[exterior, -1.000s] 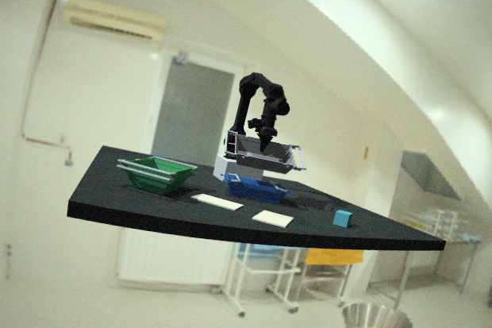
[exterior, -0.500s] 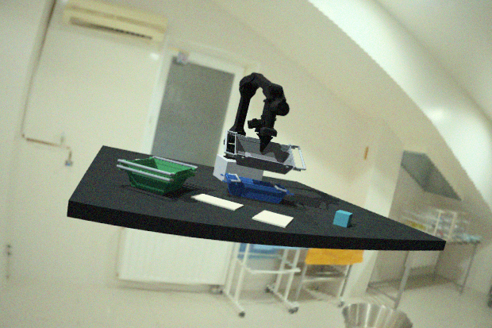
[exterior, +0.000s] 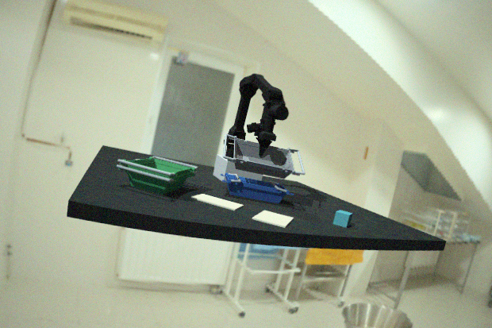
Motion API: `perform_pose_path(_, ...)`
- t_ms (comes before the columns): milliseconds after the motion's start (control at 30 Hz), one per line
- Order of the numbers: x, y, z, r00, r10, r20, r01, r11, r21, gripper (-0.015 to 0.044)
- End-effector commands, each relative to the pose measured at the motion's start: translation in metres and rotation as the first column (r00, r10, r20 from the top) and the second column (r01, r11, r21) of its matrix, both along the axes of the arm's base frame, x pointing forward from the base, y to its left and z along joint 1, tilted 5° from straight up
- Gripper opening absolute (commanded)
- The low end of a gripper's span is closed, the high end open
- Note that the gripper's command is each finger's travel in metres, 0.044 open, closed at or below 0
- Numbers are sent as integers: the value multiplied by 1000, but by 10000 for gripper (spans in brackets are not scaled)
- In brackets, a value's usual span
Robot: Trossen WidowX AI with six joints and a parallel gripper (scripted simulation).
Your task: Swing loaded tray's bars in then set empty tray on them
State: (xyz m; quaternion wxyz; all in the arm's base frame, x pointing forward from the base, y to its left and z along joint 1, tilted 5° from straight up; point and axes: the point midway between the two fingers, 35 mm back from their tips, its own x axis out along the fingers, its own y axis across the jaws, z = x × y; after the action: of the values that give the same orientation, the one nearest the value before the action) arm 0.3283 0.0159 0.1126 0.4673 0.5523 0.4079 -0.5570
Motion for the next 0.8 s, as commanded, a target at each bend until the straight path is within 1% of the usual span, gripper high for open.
perform_pose_path(0, 3, -1, -2, 1000, -3, 24, 3, 1000, -3, 0)
perform_pose_path(533, 3, -2, -30, 1000, -3, 23, 3, 1000, -3, 0)
perform_pose_path(767, -1, -1, -35, 1000, -3, 23, 3, 1000, -3, 0)
